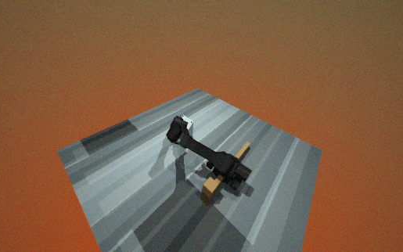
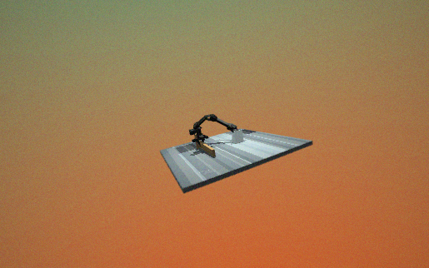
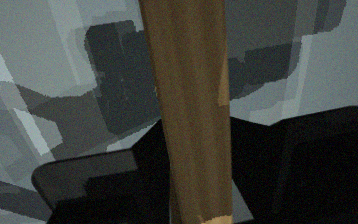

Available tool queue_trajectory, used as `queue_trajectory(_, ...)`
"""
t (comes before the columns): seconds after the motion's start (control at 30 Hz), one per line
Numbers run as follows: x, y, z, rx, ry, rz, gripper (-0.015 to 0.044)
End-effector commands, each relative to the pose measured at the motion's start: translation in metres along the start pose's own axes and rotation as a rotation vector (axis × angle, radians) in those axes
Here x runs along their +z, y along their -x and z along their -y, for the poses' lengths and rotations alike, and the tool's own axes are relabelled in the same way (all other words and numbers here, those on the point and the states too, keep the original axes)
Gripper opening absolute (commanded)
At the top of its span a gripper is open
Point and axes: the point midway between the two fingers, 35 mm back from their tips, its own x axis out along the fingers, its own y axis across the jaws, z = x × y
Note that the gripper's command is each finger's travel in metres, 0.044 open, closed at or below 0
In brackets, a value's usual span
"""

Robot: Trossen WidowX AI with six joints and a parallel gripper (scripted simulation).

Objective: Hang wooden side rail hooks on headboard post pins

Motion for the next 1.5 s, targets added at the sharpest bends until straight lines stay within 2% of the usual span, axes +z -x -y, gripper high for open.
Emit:
queue_trajectory(0.0,-0.0008,0.0036,0.0018,-0.012,0.000,-0.002,0.0000)
queue_trajectory(1.47,-0.0008,-0.0037,0.0018,-0.012,0.000,-0.002,0.0000)
